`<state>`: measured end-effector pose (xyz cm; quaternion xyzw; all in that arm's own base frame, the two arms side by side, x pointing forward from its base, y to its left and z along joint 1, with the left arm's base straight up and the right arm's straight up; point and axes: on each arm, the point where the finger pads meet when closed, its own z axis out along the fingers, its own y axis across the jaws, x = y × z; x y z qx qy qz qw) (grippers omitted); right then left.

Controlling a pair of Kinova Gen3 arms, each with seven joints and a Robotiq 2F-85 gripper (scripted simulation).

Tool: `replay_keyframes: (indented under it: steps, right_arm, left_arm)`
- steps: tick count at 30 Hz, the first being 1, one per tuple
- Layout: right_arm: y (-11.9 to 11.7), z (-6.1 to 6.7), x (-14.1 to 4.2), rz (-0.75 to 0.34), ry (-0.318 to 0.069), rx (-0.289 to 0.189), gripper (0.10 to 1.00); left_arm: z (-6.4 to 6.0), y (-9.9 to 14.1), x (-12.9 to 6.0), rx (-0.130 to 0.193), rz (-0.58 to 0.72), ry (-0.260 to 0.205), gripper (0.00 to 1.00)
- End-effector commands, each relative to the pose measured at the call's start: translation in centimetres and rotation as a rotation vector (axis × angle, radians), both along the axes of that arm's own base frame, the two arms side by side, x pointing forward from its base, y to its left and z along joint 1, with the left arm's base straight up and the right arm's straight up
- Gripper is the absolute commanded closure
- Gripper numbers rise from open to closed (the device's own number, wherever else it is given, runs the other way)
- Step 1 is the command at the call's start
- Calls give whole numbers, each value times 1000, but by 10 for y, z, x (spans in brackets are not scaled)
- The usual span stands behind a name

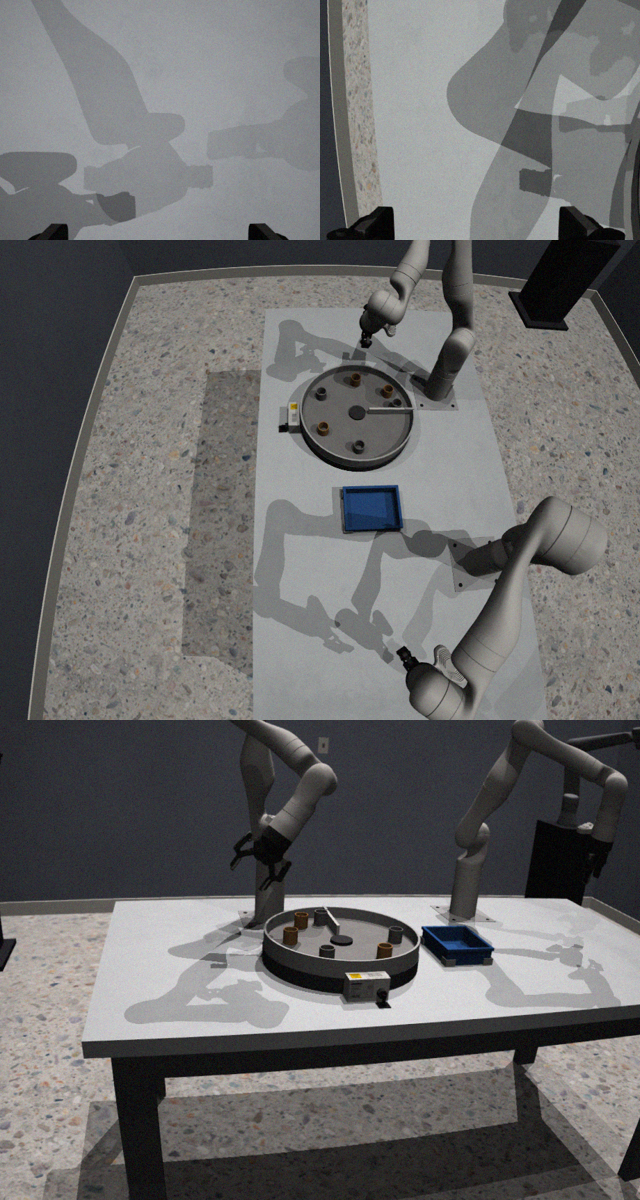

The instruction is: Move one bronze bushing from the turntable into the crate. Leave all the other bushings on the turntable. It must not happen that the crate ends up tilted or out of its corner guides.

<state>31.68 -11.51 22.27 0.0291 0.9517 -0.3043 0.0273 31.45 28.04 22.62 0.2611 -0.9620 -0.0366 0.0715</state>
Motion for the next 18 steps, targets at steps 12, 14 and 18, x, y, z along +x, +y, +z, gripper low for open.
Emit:
replay_keyframes:
  steps: [12,14,18]
  right_arm:
    - [75,-7,-34,-238,-134,215,99]
    - [87,-7,-39,-278,-149,251,99]
    - [111,-8,-50,-356,-173,321,99]
  left_arm:
    - [-6,59,-54,-2,231,-39,1]
    - [-7,67,-63,-2,268,-45,1]
    - [-9,83,-83,-1,340,-56,1]
